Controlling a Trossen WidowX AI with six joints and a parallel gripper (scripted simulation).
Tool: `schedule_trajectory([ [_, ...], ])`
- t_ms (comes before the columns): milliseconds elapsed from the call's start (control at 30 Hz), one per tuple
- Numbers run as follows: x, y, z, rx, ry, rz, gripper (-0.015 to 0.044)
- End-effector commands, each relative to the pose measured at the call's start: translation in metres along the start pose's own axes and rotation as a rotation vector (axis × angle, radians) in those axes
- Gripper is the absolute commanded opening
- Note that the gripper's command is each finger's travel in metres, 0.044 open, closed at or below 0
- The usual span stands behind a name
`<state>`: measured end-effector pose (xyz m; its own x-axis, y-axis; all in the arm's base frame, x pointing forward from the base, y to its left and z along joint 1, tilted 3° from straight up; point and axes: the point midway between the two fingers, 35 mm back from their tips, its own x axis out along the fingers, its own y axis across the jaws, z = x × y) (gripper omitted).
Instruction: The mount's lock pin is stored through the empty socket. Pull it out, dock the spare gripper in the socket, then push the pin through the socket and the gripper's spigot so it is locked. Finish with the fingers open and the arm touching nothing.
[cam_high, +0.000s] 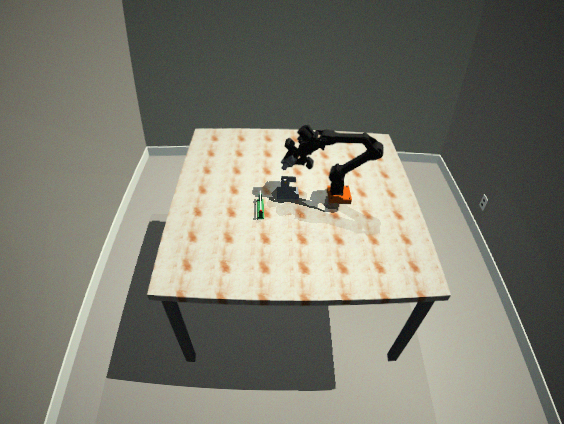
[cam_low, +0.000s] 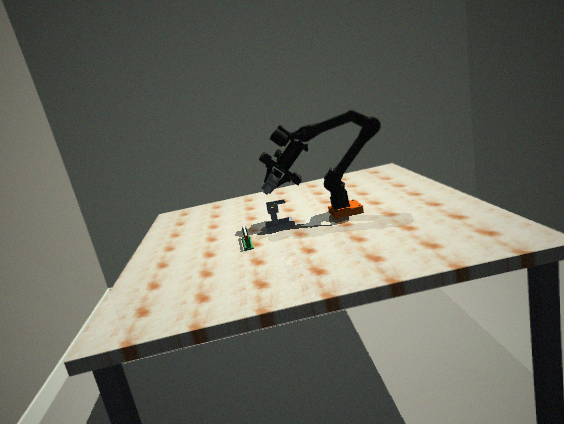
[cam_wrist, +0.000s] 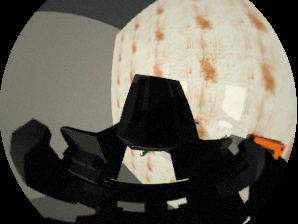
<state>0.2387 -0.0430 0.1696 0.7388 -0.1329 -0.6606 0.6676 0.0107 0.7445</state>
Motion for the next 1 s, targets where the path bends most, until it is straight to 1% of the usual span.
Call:
schedule_trajectory([
  [0,-0.003,0.005,-0.004,-0.118,0.005,0.038,0.0000],
  [967,-0.014,0.016,-0.037,-0.924,0.021,0.214,0.0000],
])
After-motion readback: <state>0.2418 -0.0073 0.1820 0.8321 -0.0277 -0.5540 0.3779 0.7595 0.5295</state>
